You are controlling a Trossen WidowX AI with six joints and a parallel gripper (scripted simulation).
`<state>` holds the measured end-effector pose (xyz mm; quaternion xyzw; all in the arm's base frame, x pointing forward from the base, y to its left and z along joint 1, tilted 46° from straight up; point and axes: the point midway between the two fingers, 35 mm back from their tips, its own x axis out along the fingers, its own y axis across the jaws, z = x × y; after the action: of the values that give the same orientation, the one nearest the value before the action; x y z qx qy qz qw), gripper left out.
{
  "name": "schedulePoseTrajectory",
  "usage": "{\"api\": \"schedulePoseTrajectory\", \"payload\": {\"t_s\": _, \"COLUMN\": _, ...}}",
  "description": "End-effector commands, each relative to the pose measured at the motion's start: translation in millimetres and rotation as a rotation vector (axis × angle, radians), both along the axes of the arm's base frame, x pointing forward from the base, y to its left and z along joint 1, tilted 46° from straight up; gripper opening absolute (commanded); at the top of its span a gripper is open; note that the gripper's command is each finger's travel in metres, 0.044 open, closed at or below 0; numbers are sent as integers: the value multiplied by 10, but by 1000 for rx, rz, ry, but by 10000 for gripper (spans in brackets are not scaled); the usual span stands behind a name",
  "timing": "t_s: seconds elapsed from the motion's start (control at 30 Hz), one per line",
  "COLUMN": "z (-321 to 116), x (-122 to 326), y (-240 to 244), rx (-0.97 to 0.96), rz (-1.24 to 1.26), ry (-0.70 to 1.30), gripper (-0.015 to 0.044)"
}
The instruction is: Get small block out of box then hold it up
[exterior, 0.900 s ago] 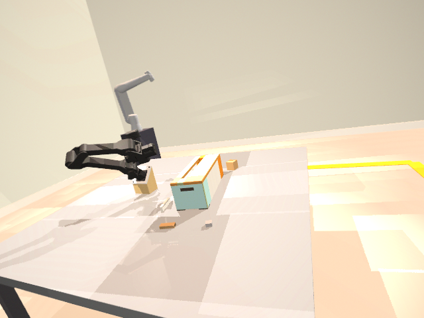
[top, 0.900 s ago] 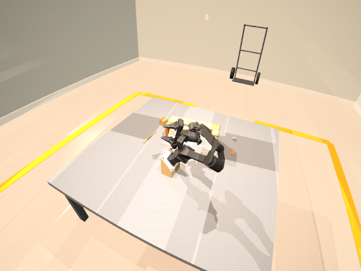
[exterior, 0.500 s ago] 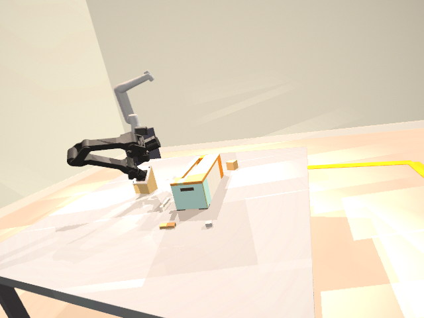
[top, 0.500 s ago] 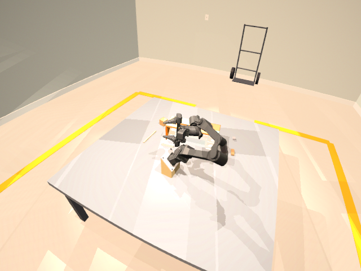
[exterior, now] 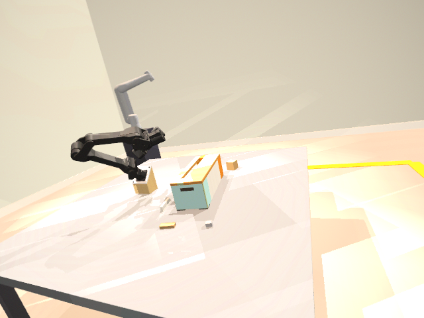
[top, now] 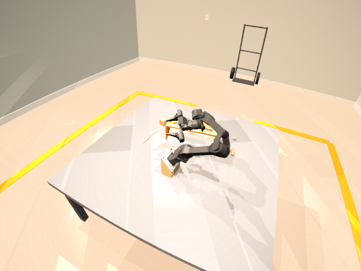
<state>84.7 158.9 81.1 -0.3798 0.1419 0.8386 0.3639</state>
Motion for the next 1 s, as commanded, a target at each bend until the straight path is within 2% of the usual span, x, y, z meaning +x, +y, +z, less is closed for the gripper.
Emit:
{"api": "schedulePoseTrajectory", "payload": {"t_s": 0.0, "z": -66, "x": 417, "y": -153, "rx": -501, "rz": -594, "ry": 222, "gripper": 400}}
{"api": "schedulePoseTrajectory", "payload": {"t_s": 0.1, "z": -86, "x": 577, "y": -228, "rx": -660, "rz": -828, "ry": 272, "gripper": 400}}
{"api": "schedulePoseTrajectory", "payload": {"t_s": 0.43, "z": -110, "x": 918, "y": -405, "rx": -939, "rz": -1374, "ry": 346, "gripper": 400}}
{"api": "schedulePoseTrajectory", "payload": {"t_s": 0.77, "z": -107, "x": 1249, "y": -594, "rx": -1100, "rz": -1971, "ry": 380, "gripper": 400}}
{"api": "schedulePoseTrajectory", "payload": {"t_s": 0.97, "z": -95, "x": 1430, "y": -704, "rx": -1122, "rz": -2348, "ry": 395, "gripper": 400}}
